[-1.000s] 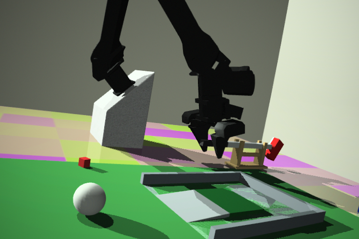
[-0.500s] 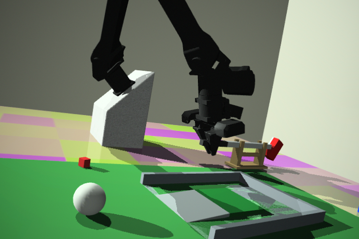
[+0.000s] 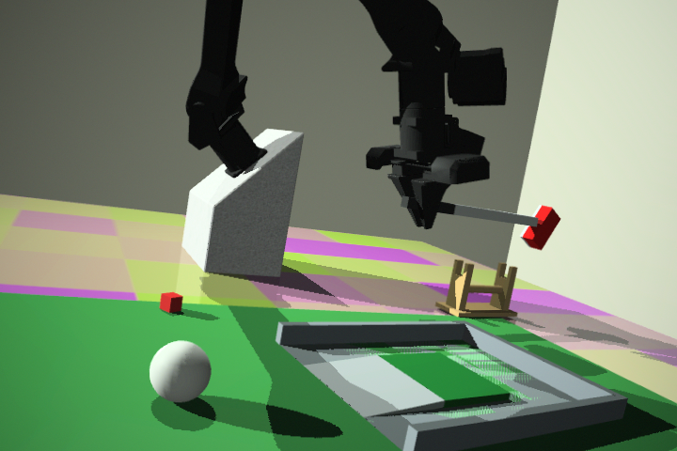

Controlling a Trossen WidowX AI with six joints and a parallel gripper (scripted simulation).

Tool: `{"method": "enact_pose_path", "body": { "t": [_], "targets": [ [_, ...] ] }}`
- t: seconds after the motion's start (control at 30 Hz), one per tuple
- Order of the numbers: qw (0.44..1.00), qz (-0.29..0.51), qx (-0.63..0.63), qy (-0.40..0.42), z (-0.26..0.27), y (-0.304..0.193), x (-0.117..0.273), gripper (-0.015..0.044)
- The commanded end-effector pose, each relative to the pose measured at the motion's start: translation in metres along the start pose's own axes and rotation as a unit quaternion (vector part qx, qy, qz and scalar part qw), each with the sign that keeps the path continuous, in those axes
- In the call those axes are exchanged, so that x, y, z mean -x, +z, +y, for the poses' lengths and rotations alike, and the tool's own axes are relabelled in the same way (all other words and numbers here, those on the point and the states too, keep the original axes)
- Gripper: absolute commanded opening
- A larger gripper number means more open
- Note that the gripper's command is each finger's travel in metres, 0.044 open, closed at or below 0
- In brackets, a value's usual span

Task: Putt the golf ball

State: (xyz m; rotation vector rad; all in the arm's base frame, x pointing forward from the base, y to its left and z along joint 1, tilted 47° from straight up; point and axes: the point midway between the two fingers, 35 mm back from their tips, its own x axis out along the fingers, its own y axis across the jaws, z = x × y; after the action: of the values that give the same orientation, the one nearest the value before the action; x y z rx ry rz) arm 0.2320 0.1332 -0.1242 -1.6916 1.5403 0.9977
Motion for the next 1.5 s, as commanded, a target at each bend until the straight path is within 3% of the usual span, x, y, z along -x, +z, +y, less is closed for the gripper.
{"method": "enact_pose_path", "body": {
  "t": [0.0,0.23,0.73,1.47],
  "targets": [
    [1.0,-0.005,-0.003,0.002,0.001,0.005,0.015,0.0],
    [0.999,-0.004,-0.044,-0.008,-0.015,-0.015,0.017,0.0],
    [0.964,0.0,-0.265,-0.037,-0.07,-0.124,0.06,0.0],
    [0.818,0.051,-0.568,-0.076,-0.056,-0.319,0.112,0.0]
  ]
}}
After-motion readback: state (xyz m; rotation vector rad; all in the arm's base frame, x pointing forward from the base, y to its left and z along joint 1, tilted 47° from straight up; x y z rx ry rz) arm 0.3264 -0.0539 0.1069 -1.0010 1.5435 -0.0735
